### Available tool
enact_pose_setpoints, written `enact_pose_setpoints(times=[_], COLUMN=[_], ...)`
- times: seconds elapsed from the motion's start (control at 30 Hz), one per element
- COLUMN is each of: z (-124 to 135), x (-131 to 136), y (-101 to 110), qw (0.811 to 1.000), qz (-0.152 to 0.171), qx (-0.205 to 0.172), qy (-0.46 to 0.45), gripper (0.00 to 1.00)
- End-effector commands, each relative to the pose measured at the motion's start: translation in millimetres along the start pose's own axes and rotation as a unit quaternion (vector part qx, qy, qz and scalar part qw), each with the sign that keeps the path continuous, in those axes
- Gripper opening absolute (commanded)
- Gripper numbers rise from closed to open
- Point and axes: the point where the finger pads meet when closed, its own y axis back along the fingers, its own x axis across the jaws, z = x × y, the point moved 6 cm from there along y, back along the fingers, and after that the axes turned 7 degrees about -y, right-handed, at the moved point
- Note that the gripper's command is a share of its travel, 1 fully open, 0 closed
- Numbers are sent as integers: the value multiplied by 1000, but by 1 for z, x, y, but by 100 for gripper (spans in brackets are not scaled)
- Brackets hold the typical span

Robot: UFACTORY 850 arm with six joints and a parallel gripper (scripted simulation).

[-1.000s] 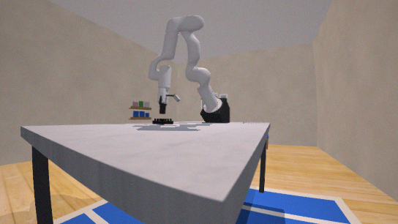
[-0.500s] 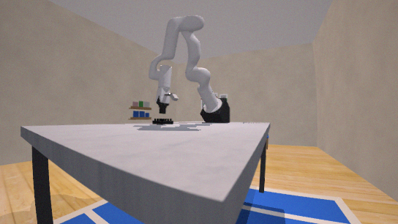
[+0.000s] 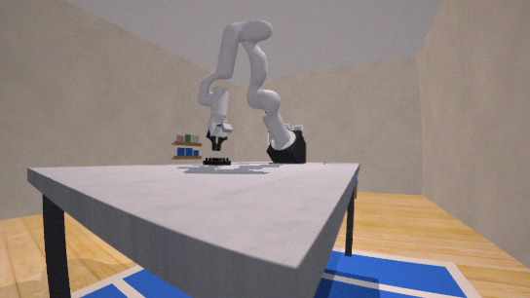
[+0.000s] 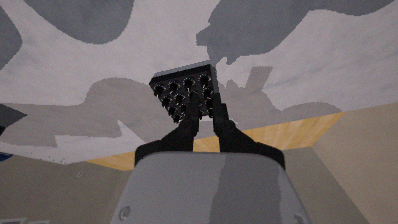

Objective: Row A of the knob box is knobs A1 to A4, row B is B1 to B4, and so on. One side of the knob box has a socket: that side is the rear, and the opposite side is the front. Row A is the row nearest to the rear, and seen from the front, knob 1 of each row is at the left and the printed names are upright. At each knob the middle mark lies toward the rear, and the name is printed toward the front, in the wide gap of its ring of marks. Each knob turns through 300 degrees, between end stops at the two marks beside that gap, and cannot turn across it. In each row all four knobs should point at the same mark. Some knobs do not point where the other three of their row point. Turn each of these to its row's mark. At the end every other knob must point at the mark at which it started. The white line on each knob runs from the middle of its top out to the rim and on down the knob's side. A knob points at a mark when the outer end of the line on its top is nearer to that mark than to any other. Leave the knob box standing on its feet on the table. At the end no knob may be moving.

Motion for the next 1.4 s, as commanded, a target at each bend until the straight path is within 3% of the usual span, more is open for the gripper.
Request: enact_pose_setpoints(times=[0.0,0.4,0.9,0.97,1.03,1.37], z=[0,0,0,0,0,1], x=[3,3,3,3,3,3], y=[1,3,5,5,5,7], qw=[997,981,924,924,906,851], qz=[-22,-22,-21,-21,-21,-20], qx=[1,-2,-7,-7,-8,-10], qy=[-75,-193,-382,-382,-423,-524], gripper=[19,19,19,19,19,19])
